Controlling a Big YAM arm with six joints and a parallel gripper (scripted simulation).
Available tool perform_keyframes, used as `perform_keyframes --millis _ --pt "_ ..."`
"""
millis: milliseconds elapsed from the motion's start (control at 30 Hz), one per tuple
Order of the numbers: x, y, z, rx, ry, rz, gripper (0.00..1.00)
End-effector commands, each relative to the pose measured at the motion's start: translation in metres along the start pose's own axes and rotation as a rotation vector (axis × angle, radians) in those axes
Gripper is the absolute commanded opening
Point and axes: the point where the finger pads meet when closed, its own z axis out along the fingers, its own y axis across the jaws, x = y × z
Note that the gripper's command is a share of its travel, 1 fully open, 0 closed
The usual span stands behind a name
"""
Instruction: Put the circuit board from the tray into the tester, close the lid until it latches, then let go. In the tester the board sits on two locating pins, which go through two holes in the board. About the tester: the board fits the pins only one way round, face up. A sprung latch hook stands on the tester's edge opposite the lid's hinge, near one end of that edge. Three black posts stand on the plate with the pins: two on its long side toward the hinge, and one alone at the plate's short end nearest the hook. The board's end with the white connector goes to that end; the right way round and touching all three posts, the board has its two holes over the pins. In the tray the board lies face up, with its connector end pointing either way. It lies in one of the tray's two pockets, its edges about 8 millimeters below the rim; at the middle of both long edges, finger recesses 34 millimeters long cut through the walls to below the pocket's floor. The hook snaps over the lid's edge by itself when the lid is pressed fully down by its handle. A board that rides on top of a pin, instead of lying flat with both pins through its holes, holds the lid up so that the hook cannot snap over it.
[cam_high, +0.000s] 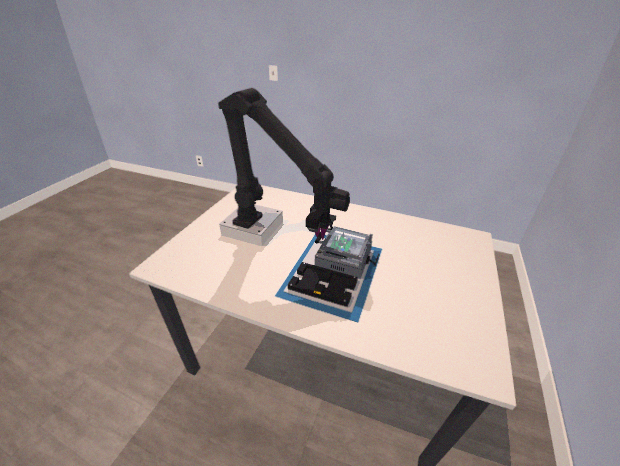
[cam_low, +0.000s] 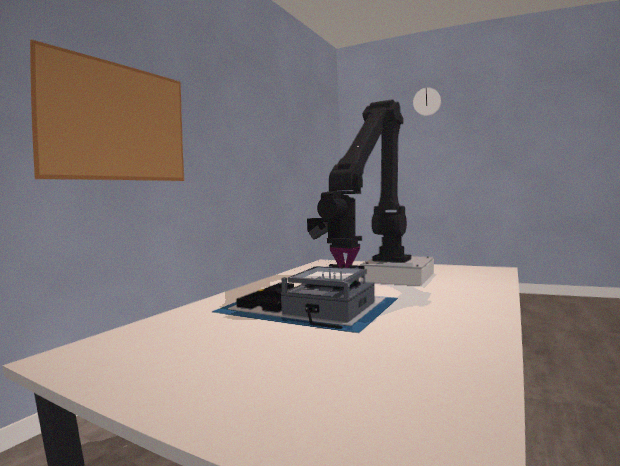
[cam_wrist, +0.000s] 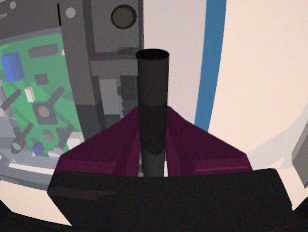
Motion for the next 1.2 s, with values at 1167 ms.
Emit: perform_keyframes --millis 1167 --pt "0.0068 0.0014 0.0230 0.008 0.018 -0.012 0.00"
